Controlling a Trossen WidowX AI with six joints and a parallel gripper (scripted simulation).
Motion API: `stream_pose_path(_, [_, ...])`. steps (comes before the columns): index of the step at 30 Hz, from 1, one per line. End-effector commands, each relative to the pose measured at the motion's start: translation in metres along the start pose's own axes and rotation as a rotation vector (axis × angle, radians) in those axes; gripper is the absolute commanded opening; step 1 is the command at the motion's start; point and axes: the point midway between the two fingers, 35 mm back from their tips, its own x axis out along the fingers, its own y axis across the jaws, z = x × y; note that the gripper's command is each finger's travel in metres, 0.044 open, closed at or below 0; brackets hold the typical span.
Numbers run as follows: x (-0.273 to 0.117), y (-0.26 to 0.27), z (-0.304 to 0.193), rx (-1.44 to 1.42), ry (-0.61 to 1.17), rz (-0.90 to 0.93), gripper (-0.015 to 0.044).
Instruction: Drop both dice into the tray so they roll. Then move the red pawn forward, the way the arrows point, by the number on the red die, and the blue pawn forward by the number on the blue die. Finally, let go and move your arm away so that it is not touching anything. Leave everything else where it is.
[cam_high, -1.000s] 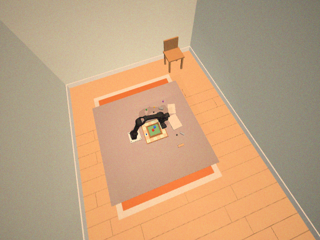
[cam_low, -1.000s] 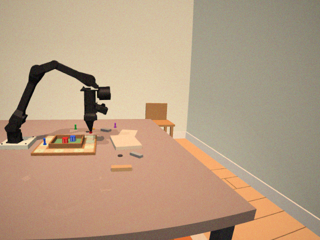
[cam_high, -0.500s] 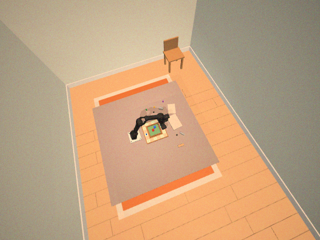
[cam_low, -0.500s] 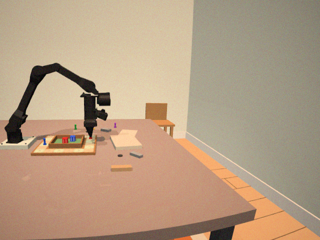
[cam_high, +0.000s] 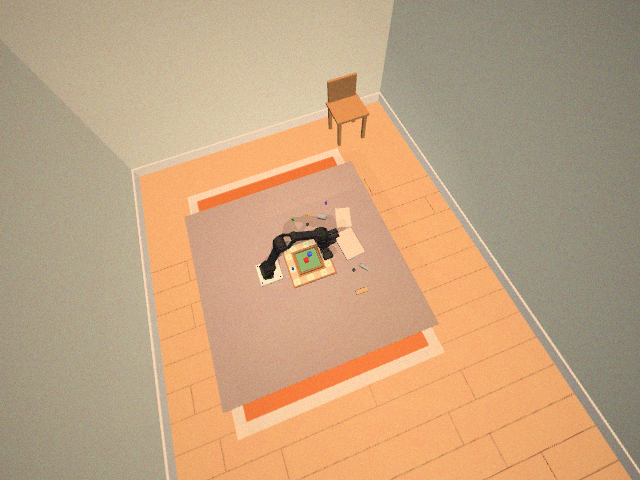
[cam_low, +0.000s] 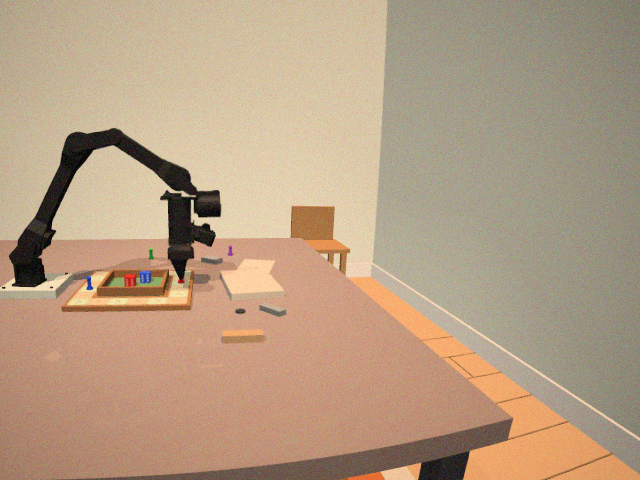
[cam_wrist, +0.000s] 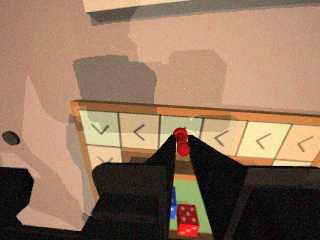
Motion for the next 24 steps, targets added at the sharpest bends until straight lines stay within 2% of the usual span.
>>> stream_pose_path(1, [-0.001, 0.0, 0.0, 0.0, -0.001, 0.0, 0.0157])
stream_pose_path(10, [-0.001, 0.0, 0.0, 0.0, -0.001, 0.0, 0.0394])
stream_pose_path(12, [-0.011, 0.0, 0.0, 0.001, 0.001, 0.001, 0.044])
stream_pose_path(15, [-0.044, 0.0, -0.001, 0.004, 0.007, 0.003, 0.044])
stream_pose_path(20, [-0.047, 0.0, -0.002, 0.004, 0.008, 0.003, 0.044])
stream_pose_path(24, [-0.059, -0.011, -0.031, 0.058, 0.01, 0.001, 0.0335])
